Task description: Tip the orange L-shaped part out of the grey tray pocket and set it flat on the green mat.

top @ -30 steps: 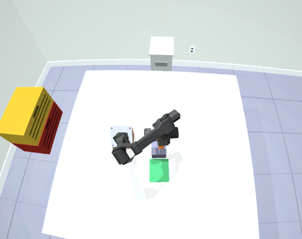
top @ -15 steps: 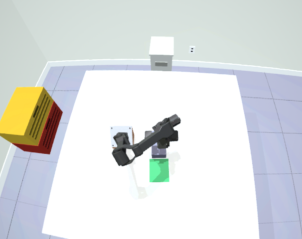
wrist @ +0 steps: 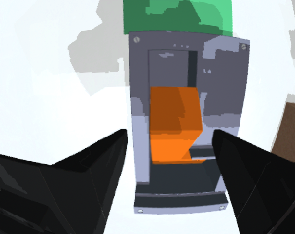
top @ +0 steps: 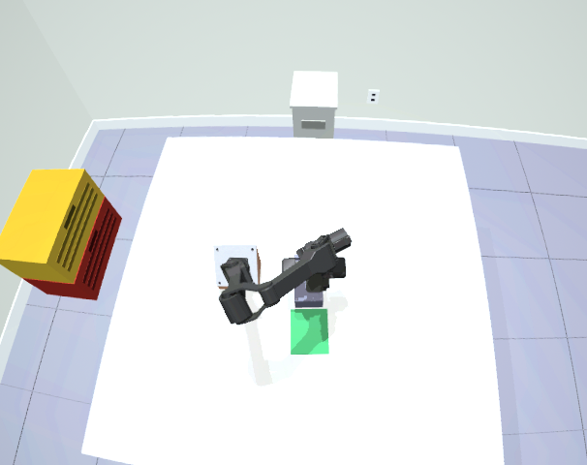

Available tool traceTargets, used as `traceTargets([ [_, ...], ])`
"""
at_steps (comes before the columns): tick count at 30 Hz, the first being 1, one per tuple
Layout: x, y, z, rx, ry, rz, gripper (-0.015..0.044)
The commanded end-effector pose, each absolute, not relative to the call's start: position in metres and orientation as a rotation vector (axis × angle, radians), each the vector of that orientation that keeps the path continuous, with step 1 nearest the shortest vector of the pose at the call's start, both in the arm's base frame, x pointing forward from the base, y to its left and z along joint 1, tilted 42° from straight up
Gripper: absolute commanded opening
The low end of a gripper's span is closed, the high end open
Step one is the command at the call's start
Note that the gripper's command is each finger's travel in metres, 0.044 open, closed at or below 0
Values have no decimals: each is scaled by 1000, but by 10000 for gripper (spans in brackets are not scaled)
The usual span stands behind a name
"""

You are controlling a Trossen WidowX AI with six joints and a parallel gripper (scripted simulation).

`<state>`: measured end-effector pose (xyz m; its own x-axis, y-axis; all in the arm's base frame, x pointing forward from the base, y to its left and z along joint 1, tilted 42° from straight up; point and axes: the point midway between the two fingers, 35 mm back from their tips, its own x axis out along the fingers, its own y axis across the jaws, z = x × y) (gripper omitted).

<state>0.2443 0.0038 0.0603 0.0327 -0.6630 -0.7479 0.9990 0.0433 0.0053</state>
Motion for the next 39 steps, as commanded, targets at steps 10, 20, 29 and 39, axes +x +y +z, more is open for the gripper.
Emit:
traceTargets([
  [10, 243, -11, 46, 637, 666, -1426, 280],
  [20, 244, -8, 48, 644, 665, -1428, 122],
  [29, 244, -8, 48, 644, 665, -1428, 3],
  [39, 244, -5, 52, 643, 666, -1427, 0],
])
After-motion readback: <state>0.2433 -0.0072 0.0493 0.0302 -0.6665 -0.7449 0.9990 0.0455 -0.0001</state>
